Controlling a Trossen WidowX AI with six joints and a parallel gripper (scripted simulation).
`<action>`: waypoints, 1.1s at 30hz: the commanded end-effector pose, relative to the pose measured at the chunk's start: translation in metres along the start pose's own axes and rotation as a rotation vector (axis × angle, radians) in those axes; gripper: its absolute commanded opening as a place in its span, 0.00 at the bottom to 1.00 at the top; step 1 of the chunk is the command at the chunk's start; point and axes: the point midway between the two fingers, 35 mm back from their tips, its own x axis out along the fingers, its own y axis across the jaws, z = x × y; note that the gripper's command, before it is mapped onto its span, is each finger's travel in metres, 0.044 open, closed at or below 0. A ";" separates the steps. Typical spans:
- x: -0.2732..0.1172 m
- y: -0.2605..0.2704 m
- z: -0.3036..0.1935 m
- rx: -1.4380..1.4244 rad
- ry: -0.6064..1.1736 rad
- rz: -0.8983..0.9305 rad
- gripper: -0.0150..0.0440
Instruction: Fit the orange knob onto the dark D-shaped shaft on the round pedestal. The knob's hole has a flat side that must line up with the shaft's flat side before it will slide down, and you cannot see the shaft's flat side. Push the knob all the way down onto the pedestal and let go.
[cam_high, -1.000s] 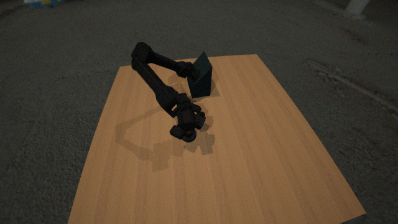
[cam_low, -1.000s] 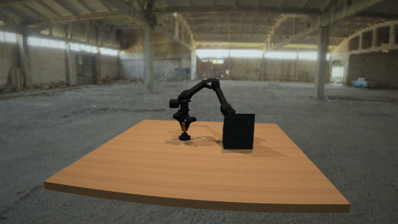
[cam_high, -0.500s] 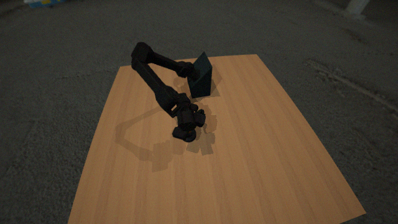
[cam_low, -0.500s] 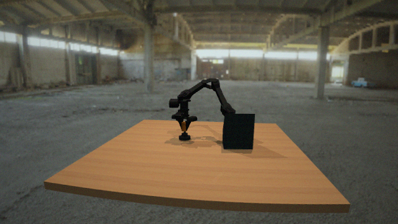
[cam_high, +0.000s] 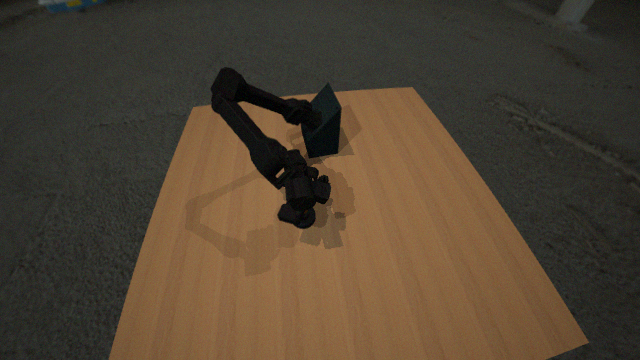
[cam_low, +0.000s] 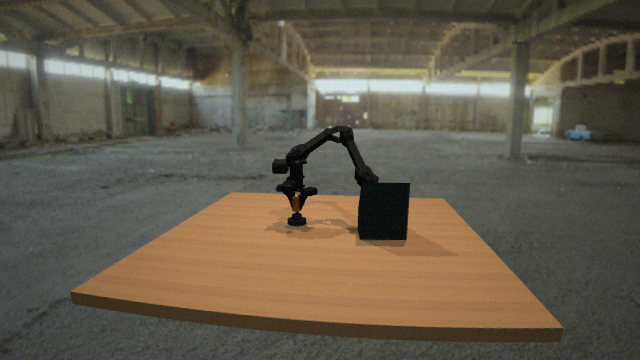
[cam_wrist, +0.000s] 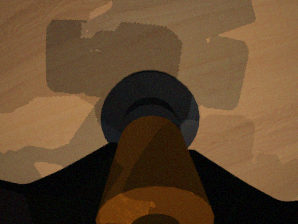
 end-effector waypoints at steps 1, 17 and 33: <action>0.001 0.000 0.000 -0.002 0.001 -0.001 0.25; -0.002 -0.002 0.000 -0.212 0.001 -0.001 0.25; 0.000 0.000 0.000 -0.212 0.001 -0.001 0.25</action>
